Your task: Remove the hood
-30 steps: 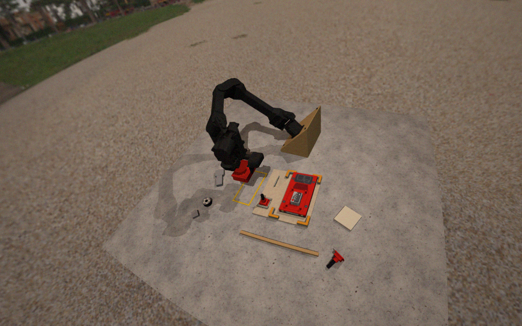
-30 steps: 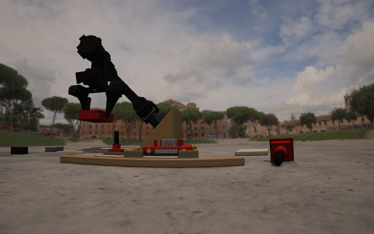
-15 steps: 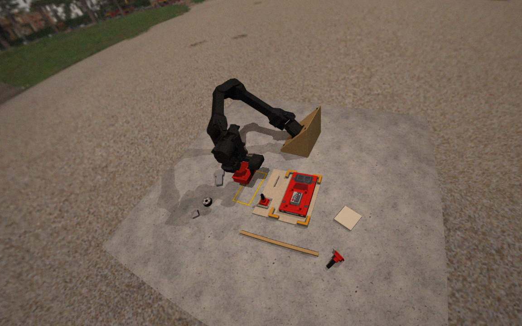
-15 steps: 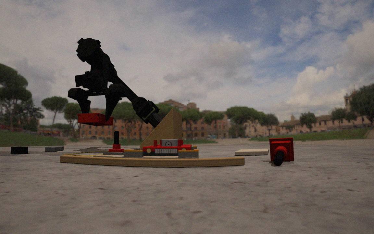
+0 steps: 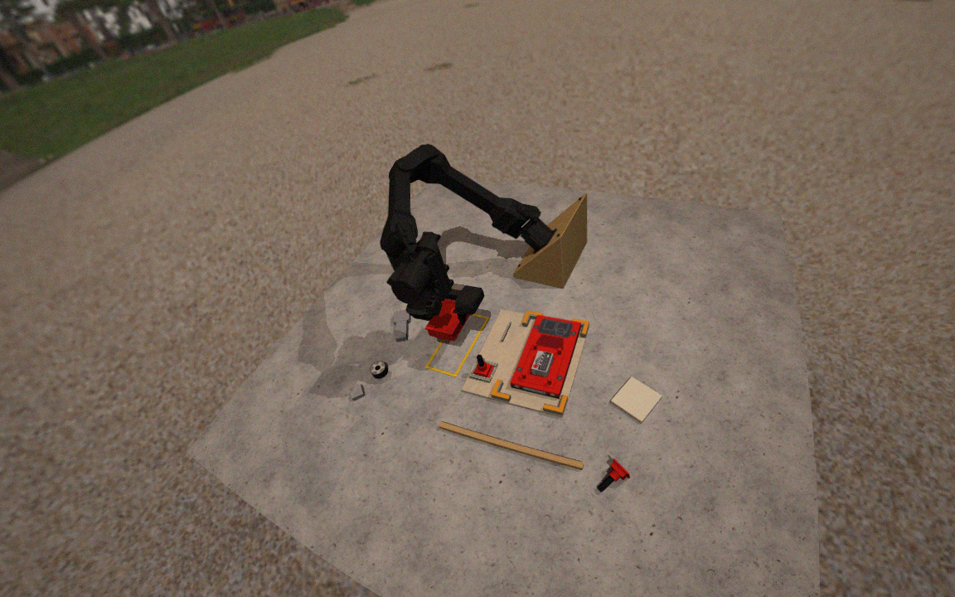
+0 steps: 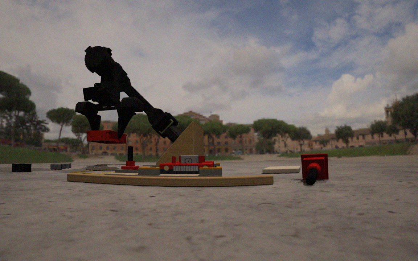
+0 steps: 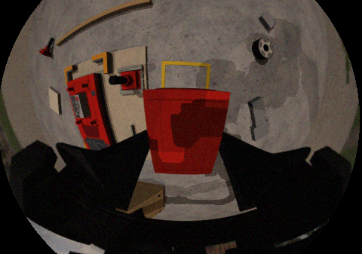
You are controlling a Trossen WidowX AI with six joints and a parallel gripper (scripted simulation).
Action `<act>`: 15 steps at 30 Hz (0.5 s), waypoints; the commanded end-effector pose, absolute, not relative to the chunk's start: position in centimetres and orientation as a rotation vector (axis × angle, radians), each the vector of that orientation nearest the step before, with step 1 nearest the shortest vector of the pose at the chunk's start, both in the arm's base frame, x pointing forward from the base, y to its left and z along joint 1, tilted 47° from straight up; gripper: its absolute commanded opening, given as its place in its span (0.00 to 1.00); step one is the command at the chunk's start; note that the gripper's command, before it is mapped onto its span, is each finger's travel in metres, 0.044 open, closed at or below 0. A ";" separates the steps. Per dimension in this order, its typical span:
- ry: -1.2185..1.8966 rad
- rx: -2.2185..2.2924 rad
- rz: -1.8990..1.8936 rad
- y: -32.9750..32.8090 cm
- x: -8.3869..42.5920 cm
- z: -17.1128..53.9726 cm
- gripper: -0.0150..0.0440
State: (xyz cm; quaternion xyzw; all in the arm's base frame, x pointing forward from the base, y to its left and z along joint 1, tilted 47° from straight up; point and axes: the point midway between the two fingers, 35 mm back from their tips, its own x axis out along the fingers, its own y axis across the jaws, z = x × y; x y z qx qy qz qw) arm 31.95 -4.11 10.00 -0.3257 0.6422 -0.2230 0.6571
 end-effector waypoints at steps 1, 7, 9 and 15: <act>1.462 -0.748 -0.503 -4.3 31.8 9.6 0.25; 1.462 -0.748 -0.503 -4.6 31.8 9.4 0.25; 1.462 -0.748 -0.503 -4.7 31.8 9.3 0.25; 1.462 -0.748 -0.503 -5.0 31.9 9.0 0.25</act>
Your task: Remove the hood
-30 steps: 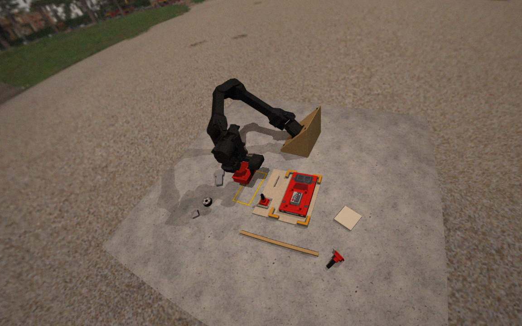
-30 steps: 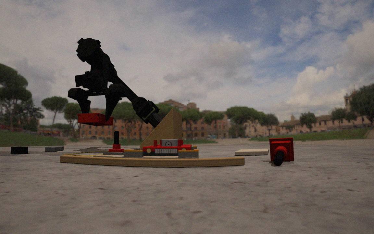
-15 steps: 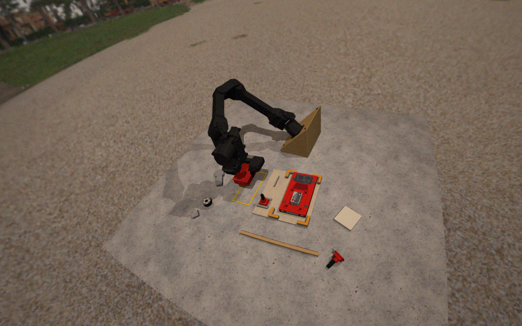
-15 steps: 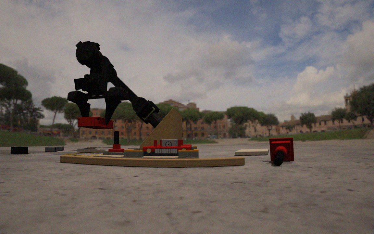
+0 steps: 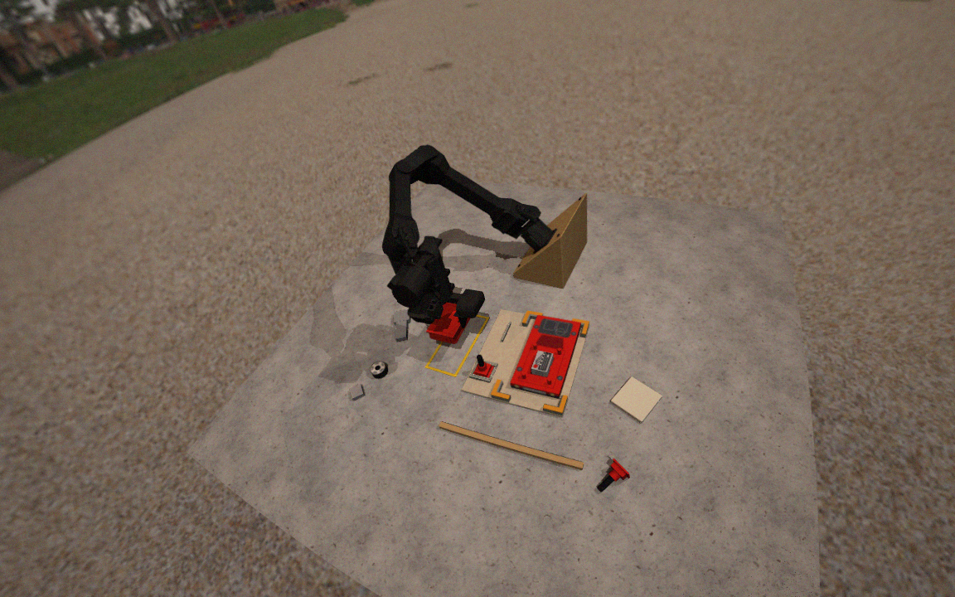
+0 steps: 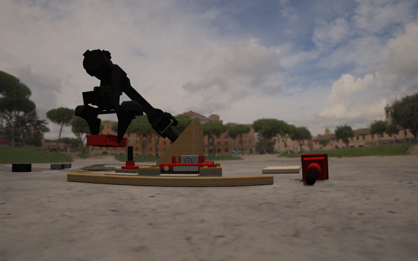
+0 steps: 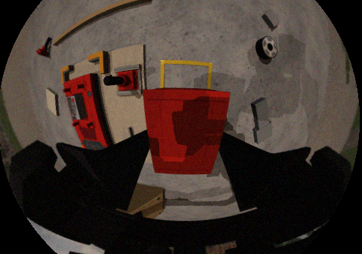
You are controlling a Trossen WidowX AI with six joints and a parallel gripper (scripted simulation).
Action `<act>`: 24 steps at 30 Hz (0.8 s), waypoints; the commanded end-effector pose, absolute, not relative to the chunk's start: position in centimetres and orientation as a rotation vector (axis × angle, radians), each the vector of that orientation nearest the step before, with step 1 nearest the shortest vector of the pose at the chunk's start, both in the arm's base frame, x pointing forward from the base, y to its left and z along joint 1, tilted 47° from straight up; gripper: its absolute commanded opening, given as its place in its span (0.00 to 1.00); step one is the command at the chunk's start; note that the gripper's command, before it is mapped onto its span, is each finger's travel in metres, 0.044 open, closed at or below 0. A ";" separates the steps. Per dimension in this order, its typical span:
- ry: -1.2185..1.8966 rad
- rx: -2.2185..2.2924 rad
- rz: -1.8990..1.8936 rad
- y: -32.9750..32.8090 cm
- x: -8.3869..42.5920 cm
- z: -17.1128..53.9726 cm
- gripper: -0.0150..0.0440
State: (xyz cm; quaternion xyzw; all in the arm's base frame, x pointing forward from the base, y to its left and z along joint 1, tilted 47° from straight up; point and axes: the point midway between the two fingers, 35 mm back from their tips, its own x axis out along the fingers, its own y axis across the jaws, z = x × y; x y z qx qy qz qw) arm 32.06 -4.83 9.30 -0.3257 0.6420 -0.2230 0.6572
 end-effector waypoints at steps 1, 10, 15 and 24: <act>1.461 -0.748 -0.503 -5.1 31.9 8.9 0.25; 1.461 -0.748 -0.504 -5.5 31.9 8.5 0.25; 1.461 -0.748 -0.504 -5.8 31.9 8.3 0.25; 1.461 -0.749 -0.504 -6.2 32.0 7.9 0.25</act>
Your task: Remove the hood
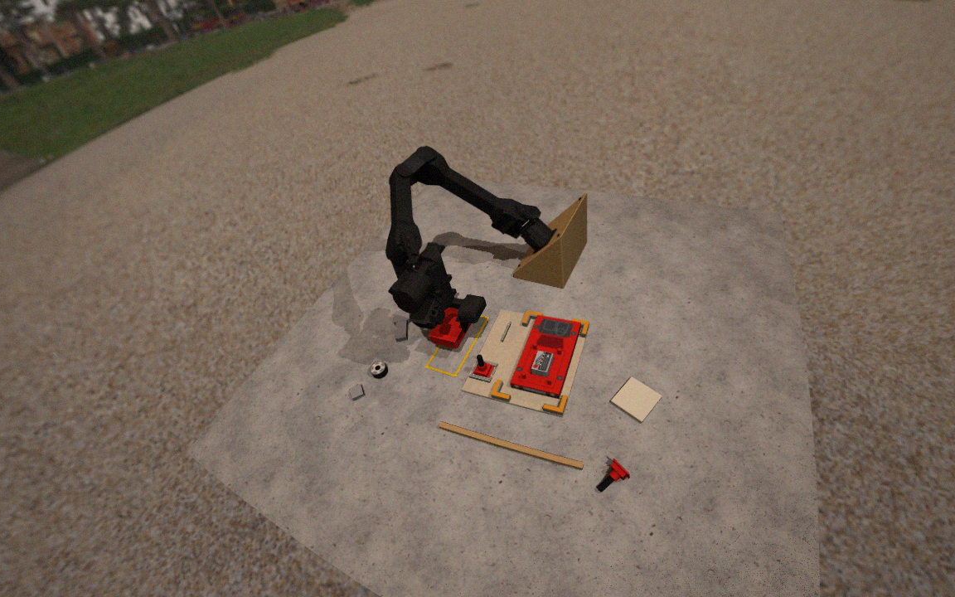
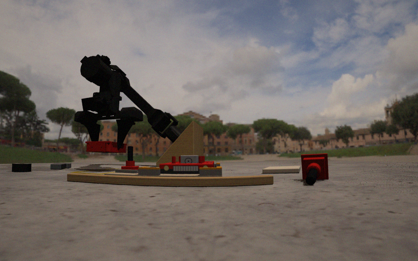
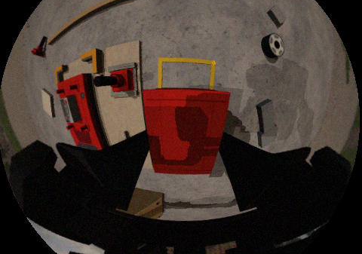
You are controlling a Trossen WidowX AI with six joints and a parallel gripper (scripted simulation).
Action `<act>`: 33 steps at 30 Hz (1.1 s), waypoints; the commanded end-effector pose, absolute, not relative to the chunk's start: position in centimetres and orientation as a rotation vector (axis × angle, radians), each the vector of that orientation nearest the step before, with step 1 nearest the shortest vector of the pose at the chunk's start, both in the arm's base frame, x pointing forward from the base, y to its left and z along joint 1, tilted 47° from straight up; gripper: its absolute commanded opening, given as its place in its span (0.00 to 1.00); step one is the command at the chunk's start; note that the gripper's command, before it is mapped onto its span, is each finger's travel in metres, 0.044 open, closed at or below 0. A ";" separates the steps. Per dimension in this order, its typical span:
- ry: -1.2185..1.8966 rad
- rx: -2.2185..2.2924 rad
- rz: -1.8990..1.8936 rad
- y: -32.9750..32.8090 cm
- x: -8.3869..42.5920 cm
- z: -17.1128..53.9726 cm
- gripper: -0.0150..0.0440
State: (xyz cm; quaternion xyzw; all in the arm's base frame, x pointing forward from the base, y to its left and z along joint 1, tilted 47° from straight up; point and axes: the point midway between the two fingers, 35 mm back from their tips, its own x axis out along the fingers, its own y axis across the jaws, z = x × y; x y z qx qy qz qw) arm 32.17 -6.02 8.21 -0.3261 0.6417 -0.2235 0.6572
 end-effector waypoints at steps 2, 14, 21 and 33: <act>1.461 -0.749 -0.504 -6.3 32.0 7.8 0.25; 1.461 -0.750 -0.505 -6.9 32.0 7.3 0.25; 1.460 -0.750 -0.506 -7.3 32.0 7.0 0.25; 1.460 -0.751 -0.508 -7.9 31.9 6.5 0.25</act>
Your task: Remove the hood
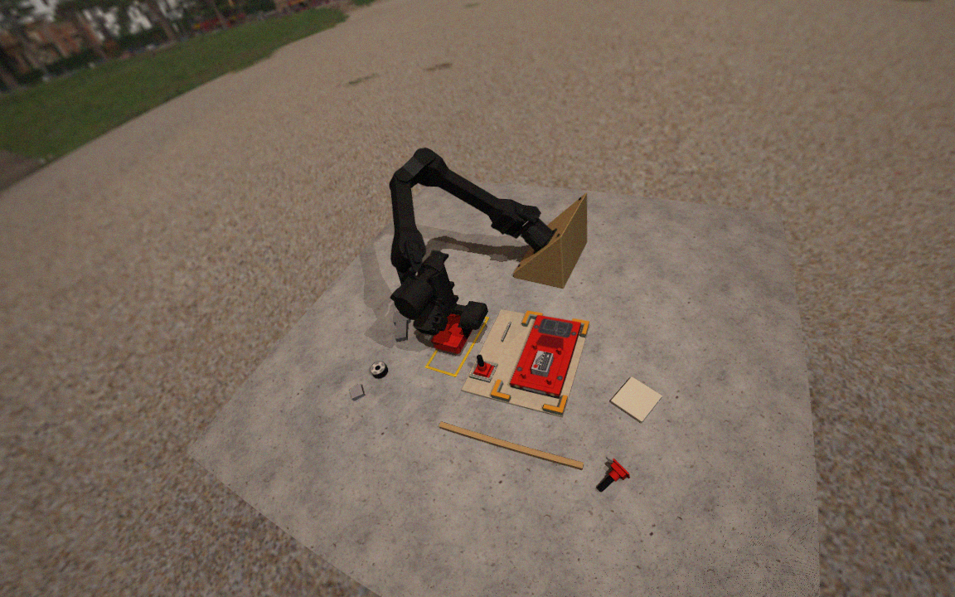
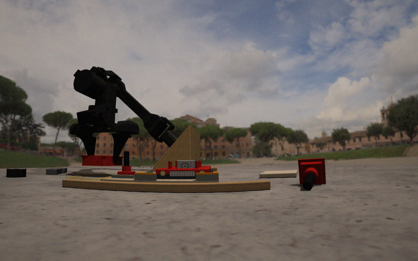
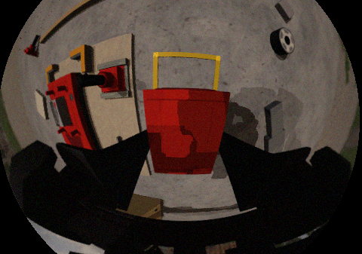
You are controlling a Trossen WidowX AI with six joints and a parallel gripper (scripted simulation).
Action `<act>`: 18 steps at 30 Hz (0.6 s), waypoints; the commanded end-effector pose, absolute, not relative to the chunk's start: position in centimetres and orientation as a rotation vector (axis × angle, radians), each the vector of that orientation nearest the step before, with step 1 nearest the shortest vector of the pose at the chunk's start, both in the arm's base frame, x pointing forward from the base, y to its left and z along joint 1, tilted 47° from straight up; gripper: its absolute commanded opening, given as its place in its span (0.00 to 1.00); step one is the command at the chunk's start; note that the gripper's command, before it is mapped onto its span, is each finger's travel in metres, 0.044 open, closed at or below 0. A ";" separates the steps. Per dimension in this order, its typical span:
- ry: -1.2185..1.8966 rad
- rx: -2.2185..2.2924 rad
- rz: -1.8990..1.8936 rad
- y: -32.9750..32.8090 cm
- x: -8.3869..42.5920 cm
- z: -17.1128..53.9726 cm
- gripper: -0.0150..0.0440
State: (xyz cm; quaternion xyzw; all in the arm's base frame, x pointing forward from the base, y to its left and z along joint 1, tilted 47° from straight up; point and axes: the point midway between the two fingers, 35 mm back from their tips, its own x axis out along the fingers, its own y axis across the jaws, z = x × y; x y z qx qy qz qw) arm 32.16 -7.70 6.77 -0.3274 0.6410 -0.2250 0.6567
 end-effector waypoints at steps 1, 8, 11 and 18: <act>1.460 -0.752 -0.508 -7.9 31.9 6.4 0.25; 1.460 -0.752 -0.509 -8.2 31.9 6.2 0.25; 1.460 -0.752 -0.509 -8.2 31.9 6.2 0.25; 1.460 -0.752 -0.509 -8.5 31.9 6.0 0.25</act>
